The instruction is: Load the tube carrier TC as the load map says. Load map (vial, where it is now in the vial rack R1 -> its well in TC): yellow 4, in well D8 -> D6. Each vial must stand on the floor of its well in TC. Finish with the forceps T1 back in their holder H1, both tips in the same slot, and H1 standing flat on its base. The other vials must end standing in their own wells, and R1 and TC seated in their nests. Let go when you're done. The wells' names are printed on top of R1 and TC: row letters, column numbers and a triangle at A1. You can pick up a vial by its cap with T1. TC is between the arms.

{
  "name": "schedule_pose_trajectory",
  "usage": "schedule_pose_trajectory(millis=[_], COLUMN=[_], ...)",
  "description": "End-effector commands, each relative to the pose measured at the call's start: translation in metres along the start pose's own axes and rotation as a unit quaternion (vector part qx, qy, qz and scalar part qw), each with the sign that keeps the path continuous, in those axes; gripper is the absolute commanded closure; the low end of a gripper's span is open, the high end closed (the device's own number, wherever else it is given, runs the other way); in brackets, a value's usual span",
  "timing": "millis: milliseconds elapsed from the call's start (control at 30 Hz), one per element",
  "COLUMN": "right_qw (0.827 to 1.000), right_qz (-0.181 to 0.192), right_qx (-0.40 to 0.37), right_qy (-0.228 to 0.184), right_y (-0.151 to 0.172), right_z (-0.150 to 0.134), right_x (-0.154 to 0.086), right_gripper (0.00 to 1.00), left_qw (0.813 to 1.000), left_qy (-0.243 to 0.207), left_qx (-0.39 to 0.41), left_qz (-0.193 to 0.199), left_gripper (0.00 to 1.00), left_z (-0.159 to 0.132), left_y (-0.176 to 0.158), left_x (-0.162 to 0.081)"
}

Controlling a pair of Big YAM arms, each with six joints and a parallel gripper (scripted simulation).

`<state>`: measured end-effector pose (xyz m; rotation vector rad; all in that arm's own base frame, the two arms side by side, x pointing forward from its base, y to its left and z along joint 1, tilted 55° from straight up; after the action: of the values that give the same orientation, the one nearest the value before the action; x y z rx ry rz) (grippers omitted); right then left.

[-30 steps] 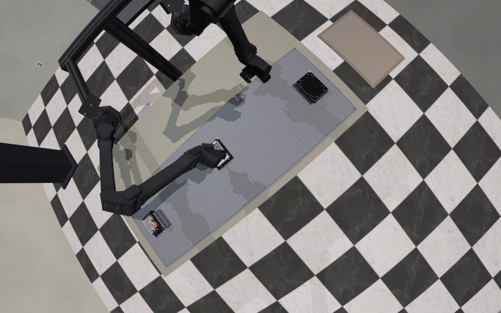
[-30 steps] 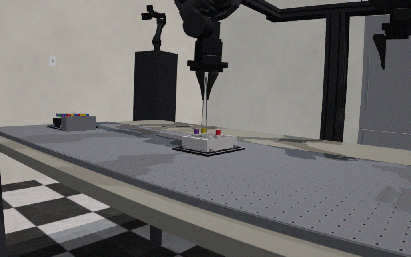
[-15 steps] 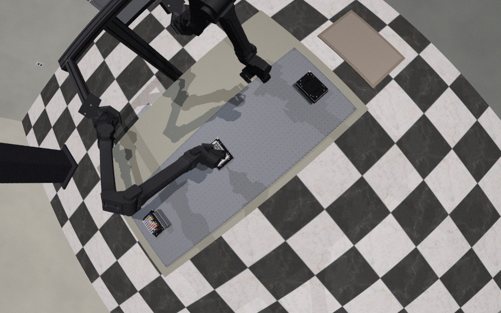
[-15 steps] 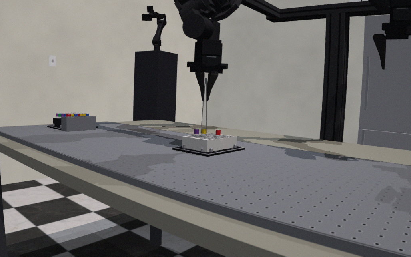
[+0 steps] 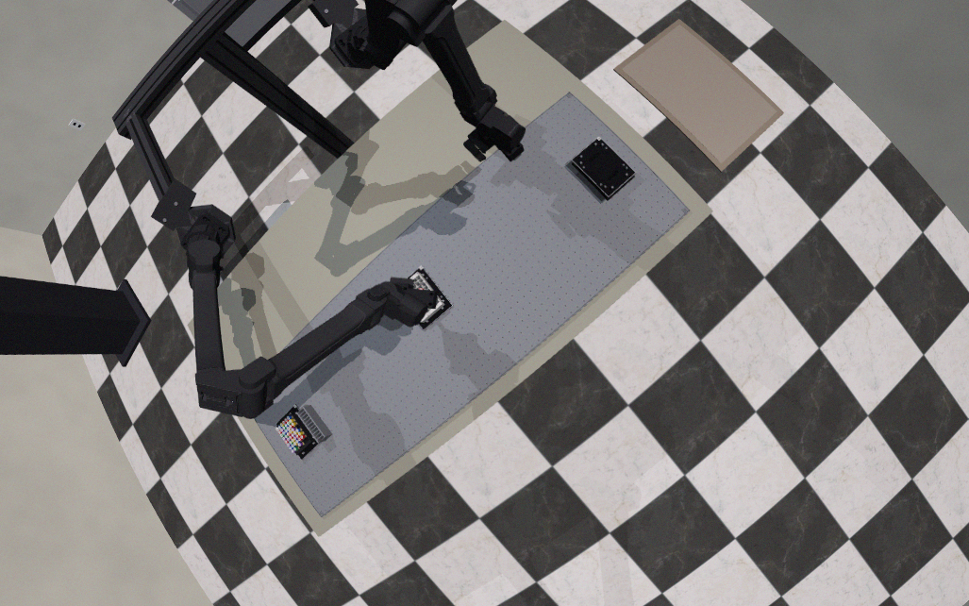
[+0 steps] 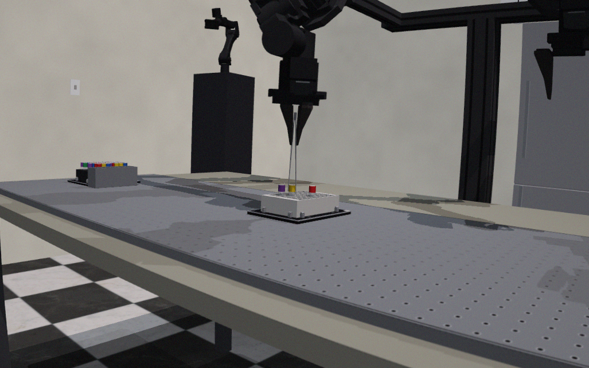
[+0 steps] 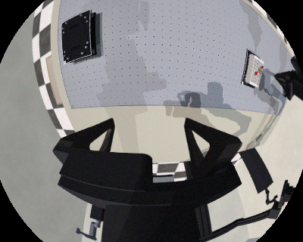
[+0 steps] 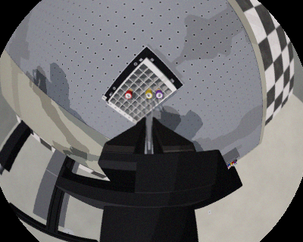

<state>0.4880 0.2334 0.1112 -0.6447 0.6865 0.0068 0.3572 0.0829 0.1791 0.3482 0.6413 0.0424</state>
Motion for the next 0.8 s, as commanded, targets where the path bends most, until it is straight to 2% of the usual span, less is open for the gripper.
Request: schedule_pose_trajectory(millis=[0, 767], right_qw=[1.0, 1.0], right_qz=[-0.003, -0.002], right_qx=[0.0, 0.0], right_qy=[-0.011, -0.013], right_y=[-0.005, -0.005], right_z=[0.0067, 0.0084], right_x=[-0.003, -0.0077], right_gripper=[0.91, 0.89], left_qw=[1.0, 1.0], left_qy=[-0.022, -0.022], left_qx=[0.006, 0.006], left_qz=[0.013, 0.013], left_gripper=[0.0, 0.0], left_z=[0.0098, 0.0098], left_y=[0.0069, 0.0069], left_x=[-0.0069, -0.0069])
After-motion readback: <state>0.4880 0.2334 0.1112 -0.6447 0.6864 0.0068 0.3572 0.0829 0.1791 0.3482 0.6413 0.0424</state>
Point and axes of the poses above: on each arm, the point where the finger pads meet when closed, its own x axis out along the fingers, its own y axis across the jaws, z = x × y, the point moved 8 cm from there along -x, back along the fingers, and after that the axes turned 14 degrees about x, right-handed, at the moved point
